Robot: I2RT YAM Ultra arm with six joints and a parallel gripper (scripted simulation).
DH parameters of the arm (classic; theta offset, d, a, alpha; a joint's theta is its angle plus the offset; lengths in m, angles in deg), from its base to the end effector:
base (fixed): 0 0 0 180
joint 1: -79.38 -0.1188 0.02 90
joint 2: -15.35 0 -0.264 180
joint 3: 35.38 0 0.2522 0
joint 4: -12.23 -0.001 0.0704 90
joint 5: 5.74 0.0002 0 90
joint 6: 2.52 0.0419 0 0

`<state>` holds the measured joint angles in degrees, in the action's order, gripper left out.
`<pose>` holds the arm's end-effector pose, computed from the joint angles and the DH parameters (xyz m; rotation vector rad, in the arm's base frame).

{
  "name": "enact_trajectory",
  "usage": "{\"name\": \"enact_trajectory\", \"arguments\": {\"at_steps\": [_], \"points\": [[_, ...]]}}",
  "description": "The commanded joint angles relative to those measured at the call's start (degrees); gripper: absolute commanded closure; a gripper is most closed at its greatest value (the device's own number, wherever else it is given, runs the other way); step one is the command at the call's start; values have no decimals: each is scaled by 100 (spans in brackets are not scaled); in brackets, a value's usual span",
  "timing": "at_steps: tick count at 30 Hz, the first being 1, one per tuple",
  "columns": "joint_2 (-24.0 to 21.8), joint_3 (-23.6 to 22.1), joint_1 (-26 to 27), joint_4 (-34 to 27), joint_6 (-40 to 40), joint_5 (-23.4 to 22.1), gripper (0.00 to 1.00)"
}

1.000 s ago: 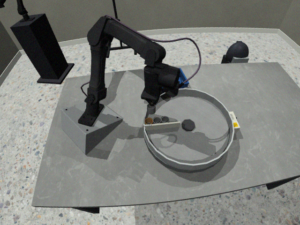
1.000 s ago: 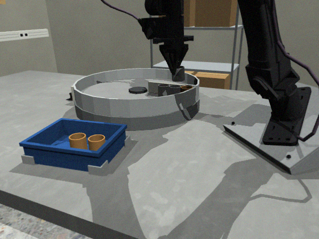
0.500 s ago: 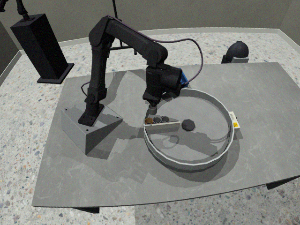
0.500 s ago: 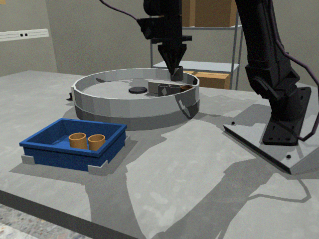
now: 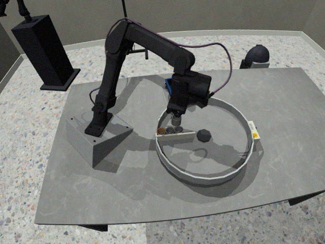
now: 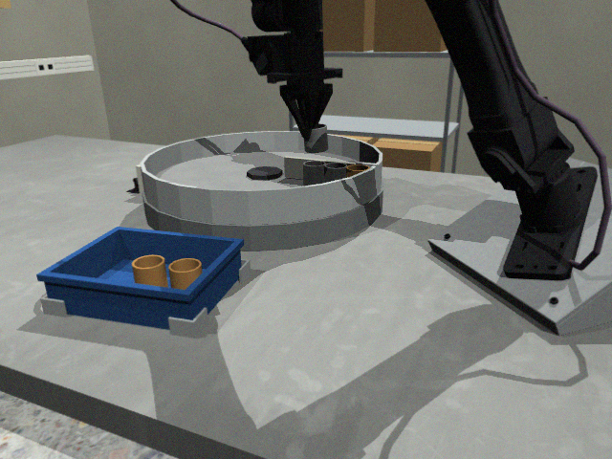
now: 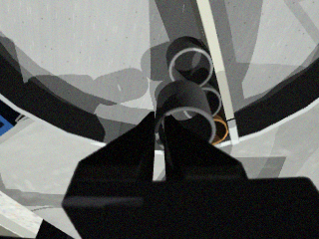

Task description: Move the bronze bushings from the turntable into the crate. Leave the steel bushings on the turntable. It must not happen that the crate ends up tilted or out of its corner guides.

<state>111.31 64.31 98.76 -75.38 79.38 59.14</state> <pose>0.2991 -0.0853 0.2900 0.2487 2.8670 0.5862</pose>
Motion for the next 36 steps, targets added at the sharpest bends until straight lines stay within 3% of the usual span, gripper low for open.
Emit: {"name": "enact_trajectory", "arguments": {"at_steps": [1, 8, 10, 25, 27, 36], "points": [[260, 557, 16, -84, 117, 50, 100], [1027, 1658, -63, -349, 234, 68, 100], [1027, 1658, -63, -349, 234, 68, 100], [2451, 3963, -152, -1168, 346, 73, 100], [2451, 3963, -152, -1168, 346, 73, 100], [2947, 4820, -195, -1523, 385, 74, 100]]}}
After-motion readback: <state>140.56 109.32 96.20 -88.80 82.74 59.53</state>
